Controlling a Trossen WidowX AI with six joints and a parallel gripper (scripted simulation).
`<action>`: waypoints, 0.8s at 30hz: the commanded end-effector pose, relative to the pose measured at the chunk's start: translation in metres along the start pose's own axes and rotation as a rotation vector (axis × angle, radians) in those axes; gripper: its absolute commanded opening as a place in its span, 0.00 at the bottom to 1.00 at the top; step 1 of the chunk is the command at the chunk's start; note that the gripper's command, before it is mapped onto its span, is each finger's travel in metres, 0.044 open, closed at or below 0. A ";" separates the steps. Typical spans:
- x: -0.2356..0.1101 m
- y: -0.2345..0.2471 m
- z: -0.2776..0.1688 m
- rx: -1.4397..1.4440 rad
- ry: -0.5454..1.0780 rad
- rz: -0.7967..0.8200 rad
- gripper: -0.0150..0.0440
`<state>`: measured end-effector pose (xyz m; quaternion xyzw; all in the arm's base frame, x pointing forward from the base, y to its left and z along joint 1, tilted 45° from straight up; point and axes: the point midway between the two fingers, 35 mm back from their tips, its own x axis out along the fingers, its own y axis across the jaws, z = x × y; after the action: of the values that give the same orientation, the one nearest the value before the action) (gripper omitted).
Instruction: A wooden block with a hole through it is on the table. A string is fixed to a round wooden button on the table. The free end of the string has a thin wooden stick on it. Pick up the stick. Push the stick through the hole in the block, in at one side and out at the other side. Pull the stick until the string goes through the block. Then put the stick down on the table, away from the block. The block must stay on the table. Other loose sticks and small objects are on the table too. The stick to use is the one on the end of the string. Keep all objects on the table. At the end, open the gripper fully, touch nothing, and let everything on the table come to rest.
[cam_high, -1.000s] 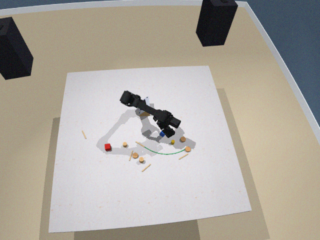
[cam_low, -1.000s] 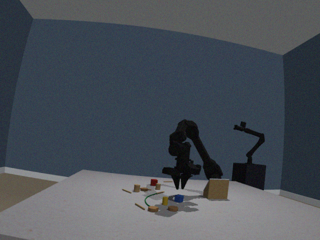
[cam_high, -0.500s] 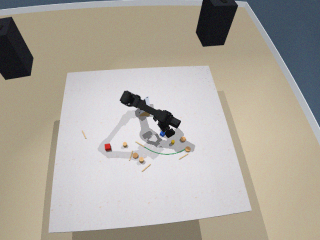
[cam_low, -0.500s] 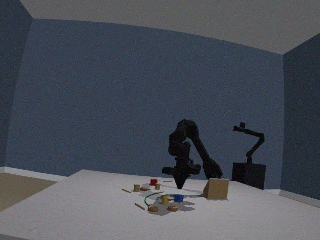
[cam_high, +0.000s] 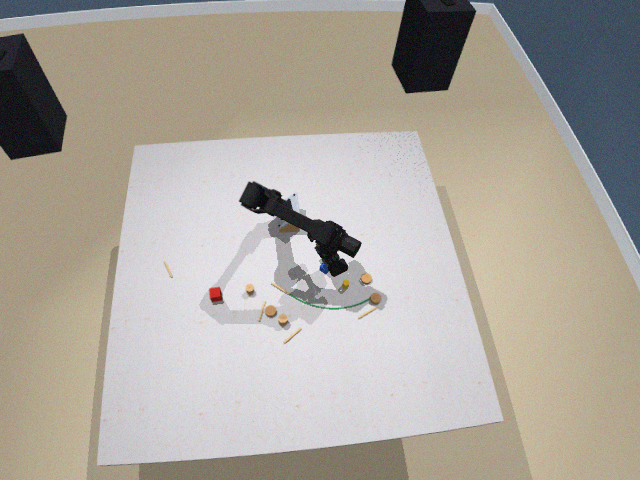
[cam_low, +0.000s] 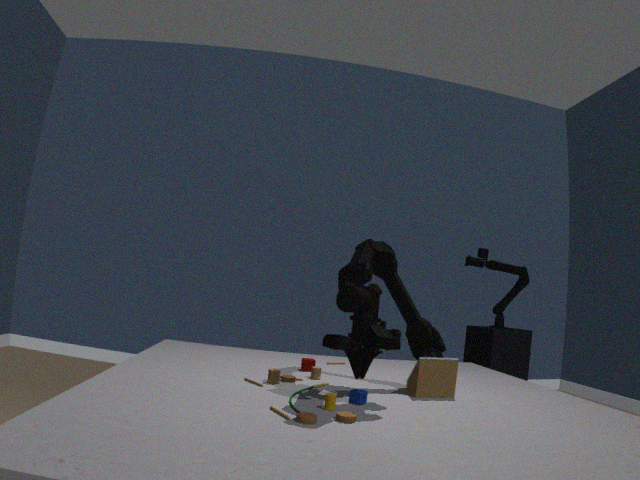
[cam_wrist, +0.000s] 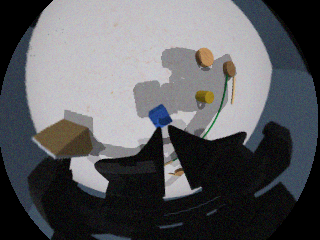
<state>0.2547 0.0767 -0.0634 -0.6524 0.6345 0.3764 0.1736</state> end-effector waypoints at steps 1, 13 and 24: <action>-0.002 -0.005 -0.012 0.290 -0.004 -0.003 0.48; -0.004 -0.019 -0.061 1.614 -0.017 0.002 1.00; -0.004 -0.023 -0.094 2.364 -0.017 0.008 1.00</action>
<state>0.2844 0.0424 -0.0330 -0.3632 0.7267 -0.1410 0.5659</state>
